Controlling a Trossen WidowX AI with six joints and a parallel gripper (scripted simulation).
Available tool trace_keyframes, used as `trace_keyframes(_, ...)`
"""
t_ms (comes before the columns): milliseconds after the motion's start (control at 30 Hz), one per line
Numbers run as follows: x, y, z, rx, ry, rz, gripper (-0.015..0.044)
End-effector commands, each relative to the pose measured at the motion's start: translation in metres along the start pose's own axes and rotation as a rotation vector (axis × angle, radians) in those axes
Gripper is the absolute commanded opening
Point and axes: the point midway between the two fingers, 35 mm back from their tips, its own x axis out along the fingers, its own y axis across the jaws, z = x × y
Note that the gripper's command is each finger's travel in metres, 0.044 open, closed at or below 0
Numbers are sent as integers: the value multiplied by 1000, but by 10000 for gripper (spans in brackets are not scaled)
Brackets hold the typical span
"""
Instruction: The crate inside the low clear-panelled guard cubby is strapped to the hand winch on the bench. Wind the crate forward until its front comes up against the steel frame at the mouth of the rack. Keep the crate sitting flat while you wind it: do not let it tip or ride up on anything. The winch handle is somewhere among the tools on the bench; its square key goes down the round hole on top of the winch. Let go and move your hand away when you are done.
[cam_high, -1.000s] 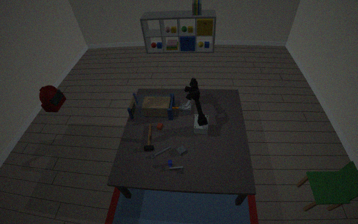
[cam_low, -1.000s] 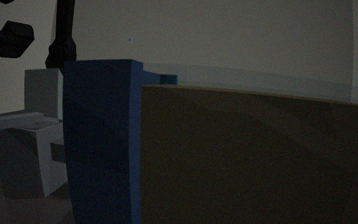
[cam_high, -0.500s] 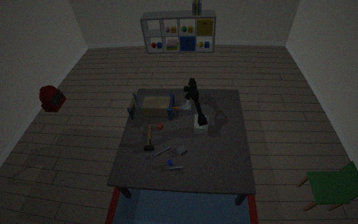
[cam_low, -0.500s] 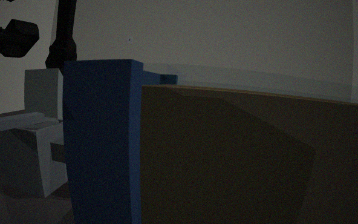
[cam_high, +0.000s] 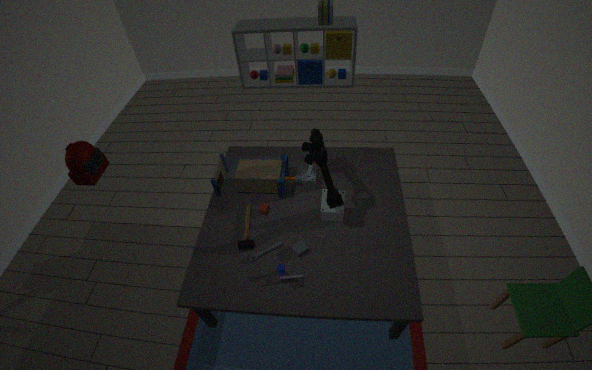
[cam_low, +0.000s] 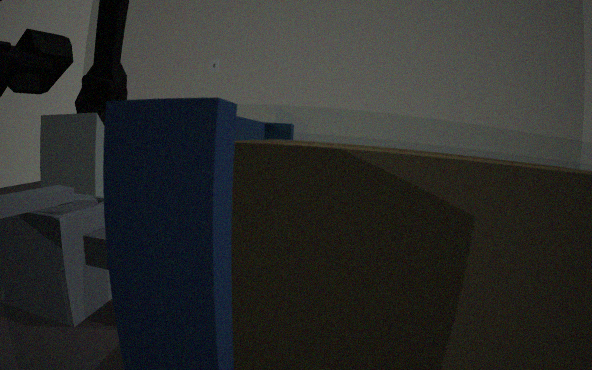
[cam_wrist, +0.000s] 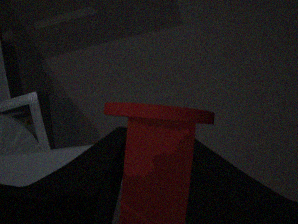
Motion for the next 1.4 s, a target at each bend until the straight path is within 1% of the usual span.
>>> trace_keyframes(0, 9, 10, 19, -33, -22, 17, 0)
trace_keyframes(1367, 23, 40, 51, -33, -24, 21, 0)
